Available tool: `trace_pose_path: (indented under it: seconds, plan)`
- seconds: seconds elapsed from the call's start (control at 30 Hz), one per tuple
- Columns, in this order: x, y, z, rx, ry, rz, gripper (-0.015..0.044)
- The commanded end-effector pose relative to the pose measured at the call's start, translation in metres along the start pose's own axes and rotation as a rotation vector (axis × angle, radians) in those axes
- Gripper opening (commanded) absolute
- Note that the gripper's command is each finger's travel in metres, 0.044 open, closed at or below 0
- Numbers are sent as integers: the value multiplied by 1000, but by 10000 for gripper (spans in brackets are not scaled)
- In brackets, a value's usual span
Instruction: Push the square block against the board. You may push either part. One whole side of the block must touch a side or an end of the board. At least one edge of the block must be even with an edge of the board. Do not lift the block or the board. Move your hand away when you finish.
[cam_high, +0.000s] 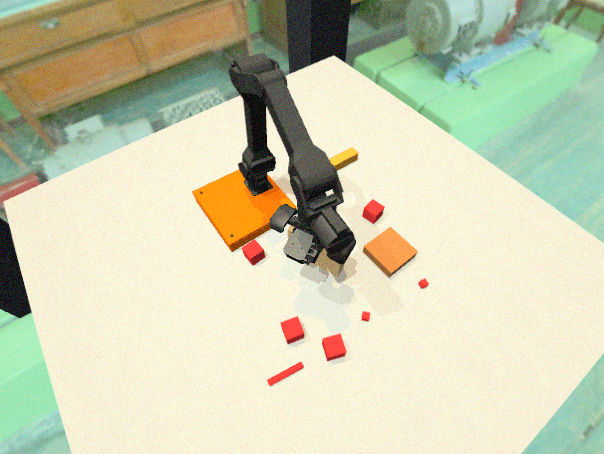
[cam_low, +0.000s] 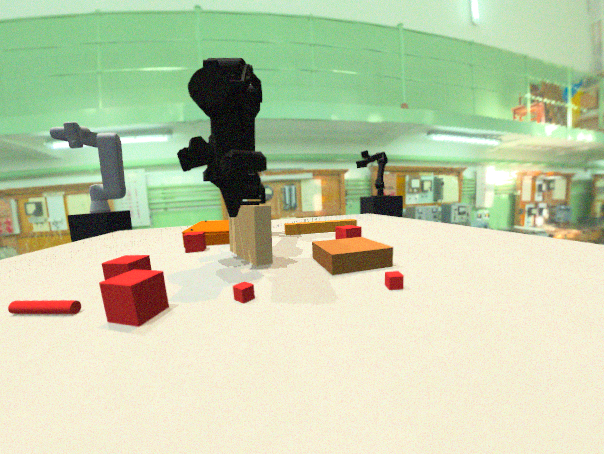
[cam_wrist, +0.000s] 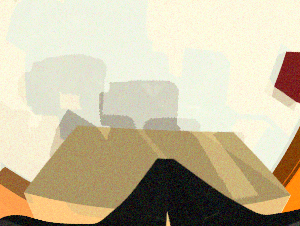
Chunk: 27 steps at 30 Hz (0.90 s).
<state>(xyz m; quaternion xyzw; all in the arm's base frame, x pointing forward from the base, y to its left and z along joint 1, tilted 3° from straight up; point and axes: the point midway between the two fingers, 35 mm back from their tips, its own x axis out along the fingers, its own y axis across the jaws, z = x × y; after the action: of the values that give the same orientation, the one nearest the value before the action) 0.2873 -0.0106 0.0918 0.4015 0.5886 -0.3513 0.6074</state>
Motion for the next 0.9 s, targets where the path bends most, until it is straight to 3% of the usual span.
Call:
trace_pose_path:
  seconds: [0.0, 0.87]
  plan:
    - [1, 0, -4, 3, 1, -1, 0]
    - [1, 0, -26, 3, 3, 0, 0]
